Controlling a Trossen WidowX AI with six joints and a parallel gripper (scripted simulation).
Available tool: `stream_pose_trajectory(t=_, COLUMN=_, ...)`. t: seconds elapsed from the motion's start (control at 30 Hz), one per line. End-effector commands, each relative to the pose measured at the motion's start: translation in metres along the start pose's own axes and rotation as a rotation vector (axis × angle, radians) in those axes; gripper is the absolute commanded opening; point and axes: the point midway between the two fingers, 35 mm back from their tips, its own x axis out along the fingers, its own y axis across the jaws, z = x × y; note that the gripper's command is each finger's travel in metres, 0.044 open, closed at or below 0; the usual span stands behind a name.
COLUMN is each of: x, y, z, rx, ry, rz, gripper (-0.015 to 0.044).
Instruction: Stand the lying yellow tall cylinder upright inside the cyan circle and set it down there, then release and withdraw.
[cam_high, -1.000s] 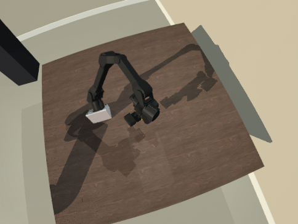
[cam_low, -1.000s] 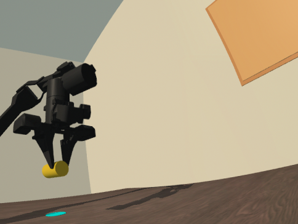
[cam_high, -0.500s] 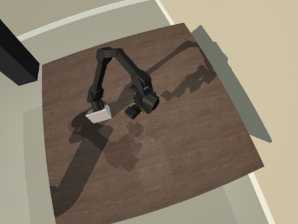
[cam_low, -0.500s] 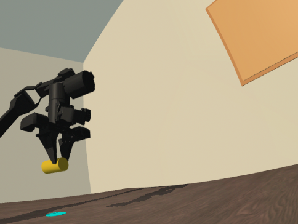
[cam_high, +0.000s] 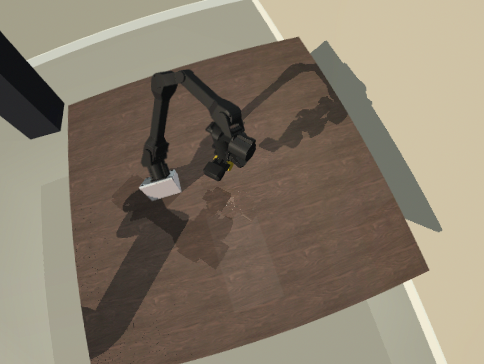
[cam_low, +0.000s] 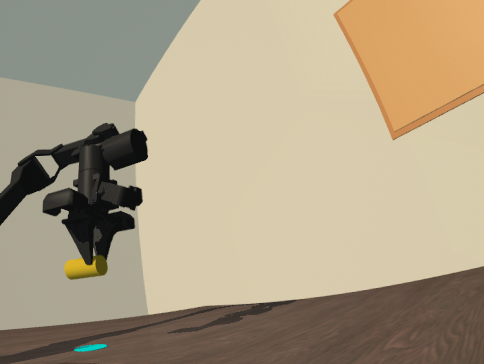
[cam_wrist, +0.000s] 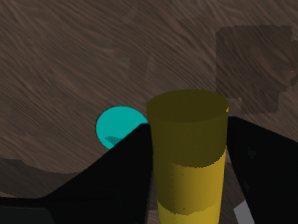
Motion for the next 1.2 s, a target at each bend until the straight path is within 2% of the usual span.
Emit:
stream_pose_trajectory(t=0.0, x=-0.002, y=0.011, z=-0.012, rx=-0.072, ry=0.000, rz=0.006, gripper=0.0105)
stream_pose_trajectory(t=0.8, x=-0.004, y=0.055, z=-0.071, rx=-0.415, ry=0.007, rz=0.013, gripper=0.0105)
stream_pose_trajectory(t=1.17, x=-0.002, y=0.055, z=-0.076, rx=-0.425, ry=-0.015, rz=-0.009, gripper=0.0105)
